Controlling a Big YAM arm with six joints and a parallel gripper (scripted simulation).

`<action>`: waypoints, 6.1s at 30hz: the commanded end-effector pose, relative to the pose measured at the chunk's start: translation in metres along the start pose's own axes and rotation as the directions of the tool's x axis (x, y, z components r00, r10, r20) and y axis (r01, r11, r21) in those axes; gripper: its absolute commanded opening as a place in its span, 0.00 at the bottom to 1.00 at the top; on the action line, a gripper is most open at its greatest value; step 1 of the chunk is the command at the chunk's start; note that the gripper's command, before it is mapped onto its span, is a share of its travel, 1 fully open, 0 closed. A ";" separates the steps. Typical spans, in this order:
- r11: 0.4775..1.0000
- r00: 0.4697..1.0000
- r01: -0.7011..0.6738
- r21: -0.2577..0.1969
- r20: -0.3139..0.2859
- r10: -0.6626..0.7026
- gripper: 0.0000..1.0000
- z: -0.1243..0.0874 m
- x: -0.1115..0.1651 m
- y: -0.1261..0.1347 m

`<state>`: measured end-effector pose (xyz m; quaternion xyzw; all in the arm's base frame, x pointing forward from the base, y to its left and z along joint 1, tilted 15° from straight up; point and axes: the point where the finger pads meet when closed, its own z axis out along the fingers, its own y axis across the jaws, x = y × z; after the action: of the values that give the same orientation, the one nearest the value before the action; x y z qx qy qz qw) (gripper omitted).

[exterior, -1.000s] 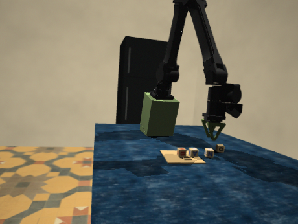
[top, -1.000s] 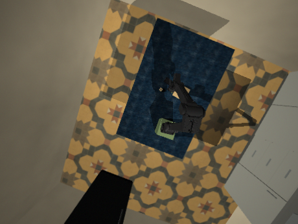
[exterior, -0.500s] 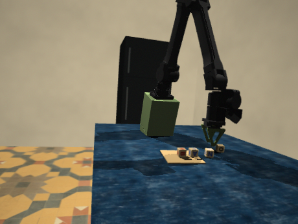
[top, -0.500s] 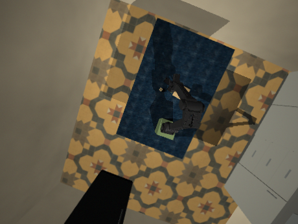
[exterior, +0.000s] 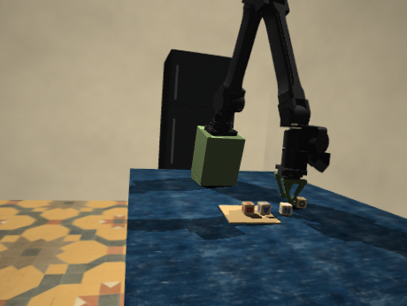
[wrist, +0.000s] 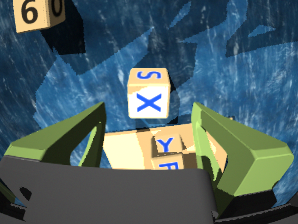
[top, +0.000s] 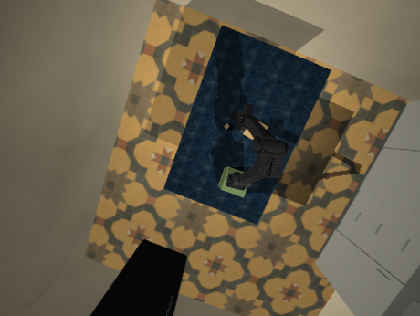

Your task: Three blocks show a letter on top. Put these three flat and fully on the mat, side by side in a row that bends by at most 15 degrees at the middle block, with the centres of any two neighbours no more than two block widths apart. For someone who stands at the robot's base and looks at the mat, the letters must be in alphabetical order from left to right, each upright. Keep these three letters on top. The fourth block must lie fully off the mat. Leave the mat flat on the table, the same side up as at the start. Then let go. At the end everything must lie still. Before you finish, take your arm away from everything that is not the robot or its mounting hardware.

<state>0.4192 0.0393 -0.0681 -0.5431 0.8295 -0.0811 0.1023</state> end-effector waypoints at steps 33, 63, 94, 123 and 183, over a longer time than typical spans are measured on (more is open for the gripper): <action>1.000 1.000 -0.002 0.010 0.004 0.002 0.63 0.005 0.002 -0.009; 1.000 1.000 -0.003 -0.005 -0.003 0.003 0.63 0.006 0.008 0.000; 1.000 1.000 -0.003 -0.005 -0.003 0.003 0.63 0.006 0.008 0.000; 1.000 1.000 -0.004 -0.003 -0.002 0.004 0.63 0.006 0.008 -0.001; 1.000 1.000 -0.004 0.009 0.005 0.004 0.44 0.042 0.004 -0.007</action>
<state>0.4255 0.0363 -0.1056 -0.5431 0.8296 -0.0815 0.1011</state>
